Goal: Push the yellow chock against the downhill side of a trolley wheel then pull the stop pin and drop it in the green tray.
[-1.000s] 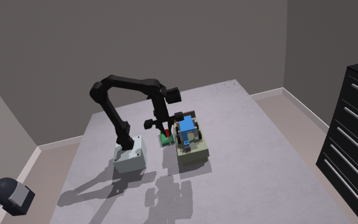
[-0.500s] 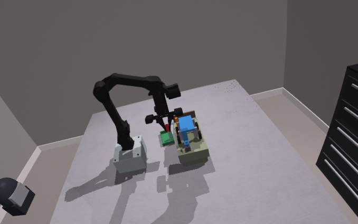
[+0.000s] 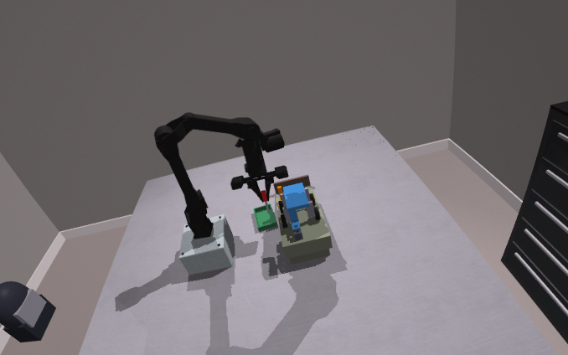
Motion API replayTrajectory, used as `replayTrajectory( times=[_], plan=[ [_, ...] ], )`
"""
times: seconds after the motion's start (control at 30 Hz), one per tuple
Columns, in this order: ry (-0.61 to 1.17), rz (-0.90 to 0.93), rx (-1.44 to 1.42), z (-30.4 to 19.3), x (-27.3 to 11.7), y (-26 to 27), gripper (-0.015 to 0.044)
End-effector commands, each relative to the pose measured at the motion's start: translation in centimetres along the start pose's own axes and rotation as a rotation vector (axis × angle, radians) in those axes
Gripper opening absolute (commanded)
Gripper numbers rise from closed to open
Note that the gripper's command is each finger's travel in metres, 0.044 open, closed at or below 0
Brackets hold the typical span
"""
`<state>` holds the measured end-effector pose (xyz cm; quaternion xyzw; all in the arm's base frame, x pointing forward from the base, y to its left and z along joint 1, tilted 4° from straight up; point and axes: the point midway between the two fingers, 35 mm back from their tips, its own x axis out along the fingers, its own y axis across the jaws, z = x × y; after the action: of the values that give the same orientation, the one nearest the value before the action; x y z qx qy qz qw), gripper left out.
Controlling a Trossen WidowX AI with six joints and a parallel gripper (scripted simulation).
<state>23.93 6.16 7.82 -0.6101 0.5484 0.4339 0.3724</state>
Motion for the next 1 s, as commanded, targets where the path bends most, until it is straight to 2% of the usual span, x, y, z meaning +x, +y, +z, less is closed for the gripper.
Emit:
replayTrajectory(
  times=[0.0, 0.63, 0.8, 0.97],
  plan=[
    [-0.004, -0.002, 0.002, 1.8, -0.3, 0.1, 0.0],
    [-0.01, -0.001, 0.002, 8.8, -1.2, 0.5, 0.0],
    [-0.011, -0.001, -0.003, 9.0, -1.2, 0.5, 0.0],
    [-0.033, -0.012, -0.129, 9.0, -1.2, 0.6, 0.0]
  ],
)
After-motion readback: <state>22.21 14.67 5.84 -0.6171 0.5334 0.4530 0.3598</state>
